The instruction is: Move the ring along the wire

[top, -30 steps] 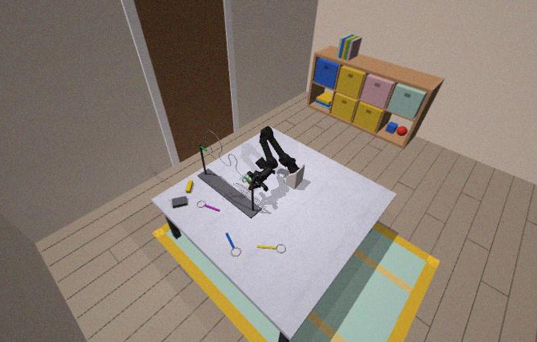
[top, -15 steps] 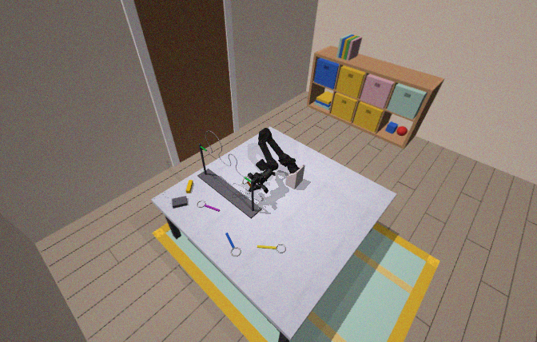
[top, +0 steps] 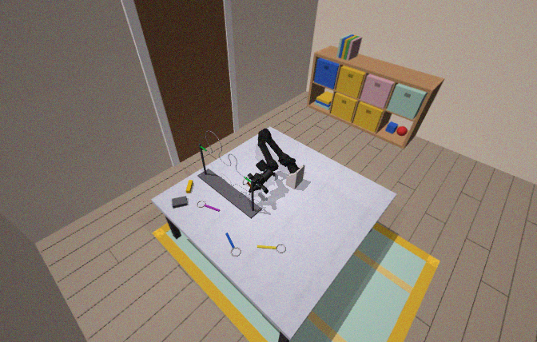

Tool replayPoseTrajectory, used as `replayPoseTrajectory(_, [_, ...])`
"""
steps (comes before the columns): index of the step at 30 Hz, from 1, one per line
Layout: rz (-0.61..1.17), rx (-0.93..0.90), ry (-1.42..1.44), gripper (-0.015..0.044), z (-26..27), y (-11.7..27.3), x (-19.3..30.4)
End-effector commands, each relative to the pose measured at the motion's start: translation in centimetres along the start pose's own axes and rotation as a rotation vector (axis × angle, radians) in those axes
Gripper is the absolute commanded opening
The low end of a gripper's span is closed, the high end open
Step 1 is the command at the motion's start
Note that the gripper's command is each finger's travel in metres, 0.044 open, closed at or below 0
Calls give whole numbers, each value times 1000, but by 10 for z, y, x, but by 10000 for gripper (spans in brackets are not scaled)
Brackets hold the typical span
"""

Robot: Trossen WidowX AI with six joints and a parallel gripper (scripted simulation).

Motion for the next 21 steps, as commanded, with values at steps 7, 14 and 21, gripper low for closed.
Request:
replayPoseTrajectory(7, [0, 0, 0, -71, 0, 0, 0])
replayPoseTrajectory(14, [0, 0, 0, 113, 0, 0, 0])
replayPoseTrajectory(21, [1, -1, 1, 160, 0, 14, -1])
Point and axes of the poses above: the point midway between the two fingers, 35 mm back from their tips, its own y axis back along the fingers, its own z axis across the jaws, x = y × z, the point moved 2 cm from there along y, back along the fingers, and after that the axes turned 12 degrees about -y, right-handed, at the moved point
